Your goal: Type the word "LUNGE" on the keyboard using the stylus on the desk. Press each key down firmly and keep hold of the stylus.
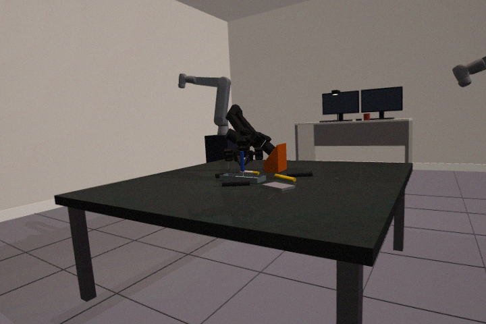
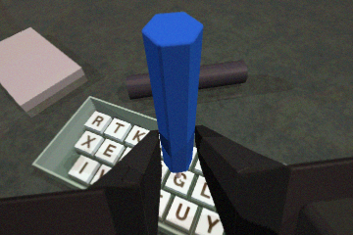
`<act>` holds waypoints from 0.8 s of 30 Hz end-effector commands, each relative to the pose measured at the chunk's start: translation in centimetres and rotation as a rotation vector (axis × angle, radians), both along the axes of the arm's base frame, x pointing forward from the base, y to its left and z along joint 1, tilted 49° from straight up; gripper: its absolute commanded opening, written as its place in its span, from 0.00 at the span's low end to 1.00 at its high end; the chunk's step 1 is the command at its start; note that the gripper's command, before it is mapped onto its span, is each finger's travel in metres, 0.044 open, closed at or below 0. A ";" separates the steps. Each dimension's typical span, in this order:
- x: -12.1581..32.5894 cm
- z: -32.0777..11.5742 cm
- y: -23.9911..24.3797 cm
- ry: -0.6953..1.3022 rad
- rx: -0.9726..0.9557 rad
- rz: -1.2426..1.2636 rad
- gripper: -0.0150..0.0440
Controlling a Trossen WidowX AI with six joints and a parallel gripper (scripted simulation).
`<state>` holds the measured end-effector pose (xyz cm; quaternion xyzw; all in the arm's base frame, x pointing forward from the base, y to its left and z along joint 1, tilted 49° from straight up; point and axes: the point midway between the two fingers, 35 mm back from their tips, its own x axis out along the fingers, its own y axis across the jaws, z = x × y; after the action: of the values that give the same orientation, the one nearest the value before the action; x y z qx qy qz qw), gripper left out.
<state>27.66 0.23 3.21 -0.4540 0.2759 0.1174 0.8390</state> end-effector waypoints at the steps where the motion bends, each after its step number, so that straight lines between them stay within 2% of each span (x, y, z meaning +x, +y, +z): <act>1: -0.1 -0.3 -0.1 0.002 -0.001 0.005 0.39; 24: 0.0 -0.4 -0.3 0.003 -0.001 0.005 0.39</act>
<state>27.72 -0.17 2.82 -0.4542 0.2747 0.1184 0.8392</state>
